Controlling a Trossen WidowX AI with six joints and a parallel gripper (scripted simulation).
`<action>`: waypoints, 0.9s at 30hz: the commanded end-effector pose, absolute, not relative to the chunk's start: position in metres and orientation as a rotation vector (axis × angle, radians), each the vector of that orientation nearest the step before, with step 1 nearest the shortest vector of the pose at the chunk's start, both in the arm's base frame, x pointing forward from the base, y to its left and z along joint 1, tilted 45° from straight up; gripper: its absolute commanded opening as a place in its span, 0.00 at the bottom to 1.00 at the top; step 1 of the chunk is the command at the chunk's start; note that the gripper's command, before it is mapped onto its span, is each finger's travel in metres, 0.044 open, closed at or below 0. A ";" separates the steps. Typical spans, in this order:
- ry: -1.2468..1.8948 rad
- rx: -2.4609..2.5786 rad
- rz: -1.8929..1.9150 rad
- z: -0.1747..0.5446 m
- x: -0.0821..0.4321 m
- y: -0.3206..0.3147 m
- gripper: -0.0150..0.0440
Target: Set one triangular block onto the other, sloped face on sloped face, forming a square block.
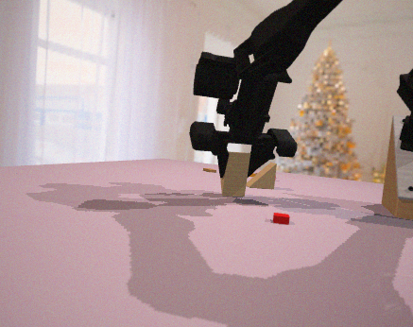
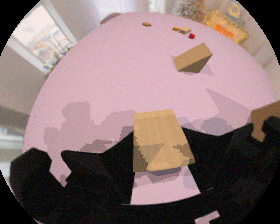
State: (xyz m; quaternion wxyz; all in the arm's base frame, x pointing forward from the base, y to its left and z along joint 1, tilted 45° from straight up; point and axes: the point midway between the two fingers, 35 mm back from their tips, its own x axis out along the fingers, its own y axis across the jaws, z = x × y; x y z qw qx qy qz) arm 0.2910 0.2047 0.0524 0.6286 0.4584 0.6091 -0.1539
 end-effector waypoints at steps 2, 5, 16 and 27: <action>1.269 1.017 -0.418 0.058 0.285 0.208 0.25; 1.199 0.993 -0.454 0.060 0.282 0.212 0.25; 1.141 0.963 -0.486 0.060 0.277 0.216 0.48; 1.141 0.963 -0.486 0.060 0.277 0.216 0.97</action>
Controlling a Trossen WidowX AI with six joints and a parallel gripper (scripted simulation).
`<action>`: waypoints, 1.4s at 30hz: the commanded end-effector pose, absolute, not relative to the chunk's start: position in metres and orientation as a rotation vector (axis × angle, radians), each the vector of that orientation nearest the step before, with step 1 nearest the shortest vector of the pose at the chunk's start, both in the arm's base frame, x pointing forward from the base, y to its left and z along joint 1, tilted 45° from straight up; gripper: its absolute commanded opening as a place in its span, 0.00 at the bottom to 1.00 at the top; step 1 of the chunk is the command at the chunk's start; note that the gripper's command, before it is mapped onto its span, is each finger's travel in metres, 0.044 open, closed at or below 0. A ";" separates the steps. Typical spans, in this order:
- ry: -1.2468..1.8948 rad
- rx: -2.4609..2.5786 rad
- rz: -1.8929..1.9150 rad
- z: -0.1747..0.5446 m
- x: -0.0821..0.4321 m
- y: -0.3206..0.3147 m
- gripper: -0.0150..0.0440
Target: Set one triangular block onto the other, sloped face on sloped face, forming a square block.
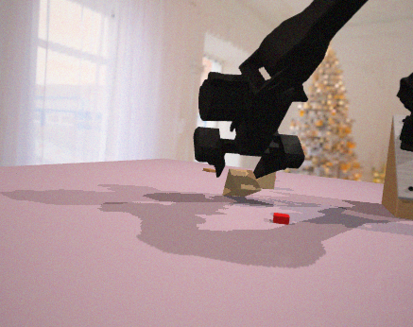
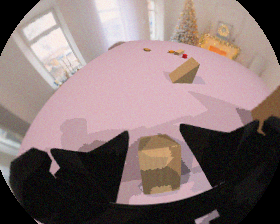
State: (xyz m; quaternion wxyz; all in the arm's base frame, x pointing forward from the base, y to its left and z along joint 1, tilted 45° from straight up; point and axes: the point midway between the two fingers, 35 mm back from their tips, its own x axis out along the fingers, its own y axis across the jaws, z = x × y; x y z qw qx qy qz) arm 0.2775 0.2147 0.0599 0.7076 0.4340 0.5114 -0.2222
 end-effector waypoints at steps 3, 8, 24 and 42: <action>1.141 0.963 -0.486 0.060 0.277 0.216 1.00; 1.141 0.963 -0.487 0.062 0.278 0.214 1.00; 1.364 0.870 -0.465 0.106 0.288 0.148 1.00; 2.178 1.284 0.168 0.089 0.308 0.147 1.00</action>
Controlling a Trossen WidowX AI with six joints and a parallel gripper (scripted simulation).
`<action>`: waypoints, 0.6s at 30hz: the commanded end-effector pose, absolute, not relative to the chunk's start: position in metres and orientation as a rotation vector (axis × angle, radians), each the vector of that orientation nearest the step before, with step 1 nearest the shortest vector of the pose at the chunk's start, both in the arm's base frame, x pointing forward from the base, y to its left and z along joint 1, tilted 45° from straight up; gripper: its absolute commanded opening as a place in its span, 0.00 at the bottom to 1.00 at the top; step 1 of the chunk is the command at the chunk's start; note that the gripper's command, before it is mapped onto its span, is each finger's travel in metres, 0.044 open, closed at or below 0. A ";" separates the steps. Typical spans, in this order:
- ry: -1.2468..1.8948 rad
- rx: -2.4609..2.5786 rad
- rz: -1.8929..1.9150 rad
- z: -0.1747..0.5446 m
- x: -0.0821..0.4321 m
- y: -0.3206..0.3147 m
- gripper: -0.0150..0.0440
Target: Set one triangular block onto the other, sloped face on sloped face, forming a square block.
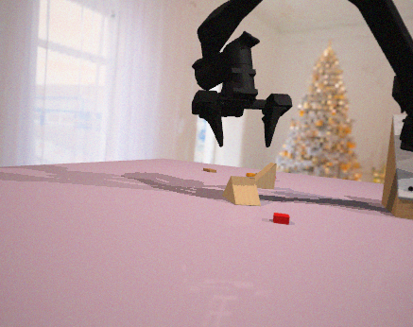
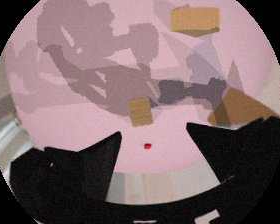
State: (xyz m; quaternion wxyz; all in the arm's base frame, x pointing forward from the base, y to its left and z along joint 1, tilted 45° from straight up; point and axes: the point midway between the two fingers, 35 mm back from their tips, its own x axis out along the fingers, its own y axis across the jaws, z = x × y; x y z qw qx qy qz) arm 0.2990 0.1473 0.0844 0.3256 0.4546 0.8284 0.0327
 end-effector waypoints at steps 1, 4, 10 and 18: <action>2.178 1.284 0.168 0.089 0.308 0.147 1.00; 2.178 1.284 0.168 0.089 0.308 0.147 1.00; 2.173 1.281 0.160 0.078 0.304 0.163 1.00; 2.173 1.285 0.163 0.051 0.282 0.214 1.00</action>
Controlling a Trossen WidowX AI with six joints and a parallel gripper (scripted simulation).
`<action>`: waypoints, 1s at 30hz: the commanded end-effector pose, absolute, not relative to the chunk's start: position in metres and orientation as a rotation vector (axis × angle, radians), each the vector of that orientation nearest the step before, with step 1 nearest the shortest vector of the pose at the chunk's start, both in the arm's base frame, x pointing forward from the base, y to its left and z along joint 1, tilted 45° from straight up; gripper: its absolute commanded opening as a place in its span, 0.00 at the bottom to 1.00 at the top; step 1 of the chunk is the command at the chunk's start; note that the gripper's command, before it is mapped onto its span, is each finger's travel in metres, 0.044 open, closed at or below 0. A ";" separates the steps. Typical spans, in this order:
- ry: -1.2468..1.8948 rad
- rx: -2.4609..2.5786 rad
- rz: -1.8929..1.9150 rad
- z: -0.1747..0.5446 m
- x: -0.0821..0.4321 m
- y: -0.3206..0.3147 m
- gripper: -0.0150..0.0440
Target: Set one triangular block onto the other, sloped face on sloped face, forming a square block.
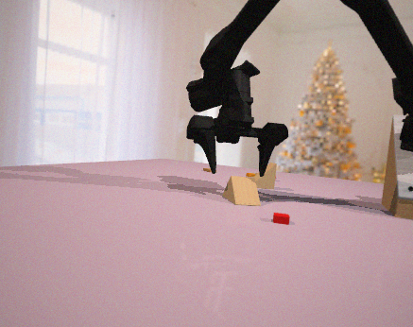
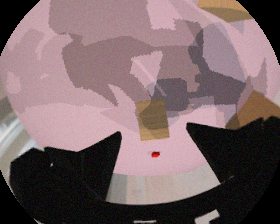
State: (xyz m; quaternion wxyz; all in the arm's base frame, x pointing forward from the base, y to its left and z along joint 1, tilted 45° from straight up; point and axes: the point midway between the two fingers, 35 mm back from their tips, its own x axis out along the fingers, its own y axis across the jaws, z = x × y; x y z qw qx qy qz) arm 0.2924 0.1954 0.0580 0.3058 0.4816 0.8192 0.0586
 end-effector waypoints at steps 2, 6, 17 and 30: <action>2.179 1.287 0.170 0.046 0.276 0.225 1.00; 2.181 1.287 0.172 0.045 0.273 0.229 1.00; 2.179 1.280 0.171 0.045 0.273 0.229 0.91; 2.179 1.280 0.171 0.045 0.273 0.229 0.50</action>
